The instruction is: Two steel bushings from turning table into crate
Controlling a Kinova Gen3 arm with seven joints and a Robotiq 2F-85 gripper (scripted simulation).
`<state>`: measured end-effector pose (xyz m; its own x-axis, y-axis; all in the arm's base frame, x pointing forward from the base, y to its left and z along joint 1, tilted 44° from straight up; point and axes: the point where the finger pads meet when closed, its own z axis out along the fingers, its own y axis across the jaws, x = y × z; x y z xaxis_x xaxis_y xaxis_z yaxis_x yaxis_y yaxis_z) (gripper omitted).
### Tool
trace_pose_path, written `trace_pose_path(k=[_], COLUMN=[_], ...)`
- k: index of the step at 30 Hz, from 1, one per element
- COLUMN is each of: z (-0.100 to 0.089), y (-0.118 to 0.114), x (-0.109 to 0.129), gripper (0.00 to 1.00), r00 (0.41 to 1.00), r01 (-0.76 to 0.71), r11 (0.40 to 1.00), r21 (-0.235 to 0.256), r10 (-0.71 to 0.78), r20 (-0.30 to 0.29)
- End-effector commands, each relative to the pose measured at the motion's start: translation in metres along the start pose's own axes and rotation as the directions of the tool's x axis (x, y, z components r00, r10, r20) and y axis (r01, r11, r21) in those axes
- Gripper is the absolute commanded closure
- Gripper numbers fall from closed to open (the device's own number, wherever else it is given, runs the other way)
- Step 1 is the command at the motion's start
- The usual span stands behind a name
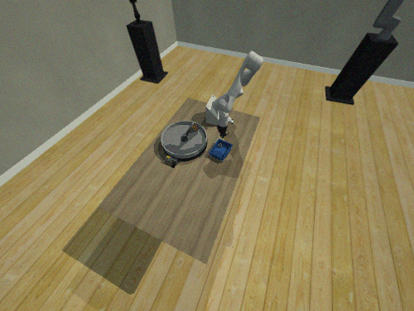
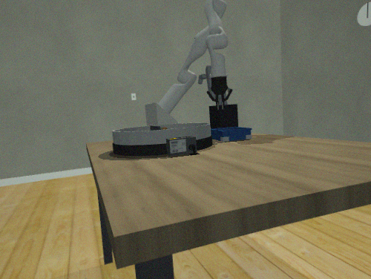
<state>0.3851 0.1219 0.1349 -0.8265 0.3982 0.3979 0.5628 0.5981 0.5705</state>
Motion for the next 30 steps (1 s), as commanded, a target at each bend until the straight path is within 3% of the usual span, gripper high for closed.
trace_pose_path(k=[1,7,12,24,29,30], z=[0.000,0.000,0.003,0.003,0.005,0.005], y=[0.000,0.000,-0.047,-0.047,-0.094,-0.094], x=[0.000,0.000,-0.021,-0.021,-0.042,-0.042], gripper=[0.84,0.84,0.86,0.86,0.86,0.86], r00=[1.000,1.000,1.000,1.000,1.000,1.000], r01=[0.000,0.000,0.000,0.000,0.001,0.001], r11=[1.000,1.000,1.000,1.000,1.000,1.000], r21=[0.000,0.000,-0.001,-0.001,0.000,0.000], r10=[0.000,0.000,0.000,0.000,-0.001,-0.001], r20=[0.001,0.001,0.002,0.002,0.004,0.004])
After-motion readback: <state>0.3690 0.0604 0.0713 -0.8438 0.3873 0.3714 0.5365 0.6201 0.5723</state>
